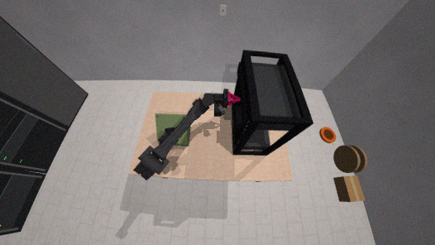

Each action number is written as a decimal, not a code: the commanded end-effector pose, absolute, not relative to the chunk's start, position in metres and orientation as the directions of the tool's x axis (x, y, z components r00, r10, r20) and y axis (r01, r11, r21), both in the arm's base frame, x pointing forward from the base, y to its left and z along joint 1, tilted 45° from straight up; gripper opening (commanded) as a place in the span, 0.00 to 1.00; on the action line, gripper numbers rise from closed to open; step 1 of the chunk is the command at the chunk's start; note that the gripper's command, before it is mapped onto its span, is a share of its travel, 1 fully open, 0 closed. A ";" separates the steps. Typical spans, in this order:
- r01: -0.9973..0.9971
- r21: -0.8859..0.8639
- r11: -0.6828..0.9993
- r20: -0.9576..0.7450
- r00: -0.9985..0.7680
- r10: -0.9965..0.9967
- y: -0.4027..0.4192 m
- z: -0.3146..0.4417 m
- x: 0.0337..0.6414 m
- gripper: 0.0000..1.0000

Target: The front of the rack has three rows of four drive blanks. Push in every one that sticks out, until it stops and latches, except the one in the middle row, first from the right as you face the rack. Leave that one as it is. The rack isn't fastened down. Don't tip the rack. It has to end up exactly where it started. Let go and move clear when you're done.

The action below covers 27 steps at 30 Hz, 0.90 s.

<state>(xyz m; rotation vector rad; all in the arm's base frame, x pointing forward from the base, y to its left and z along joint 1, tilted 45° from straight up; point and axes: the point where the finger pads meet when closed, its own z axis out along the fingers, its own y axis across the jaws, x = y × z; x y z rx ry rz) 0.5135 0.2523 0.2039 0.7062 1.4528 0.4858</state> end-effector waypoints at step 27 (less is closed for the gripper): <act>0.086 0.722 0.687 -0.692 0.103 0.715 0.276 0.224 0.442 0.00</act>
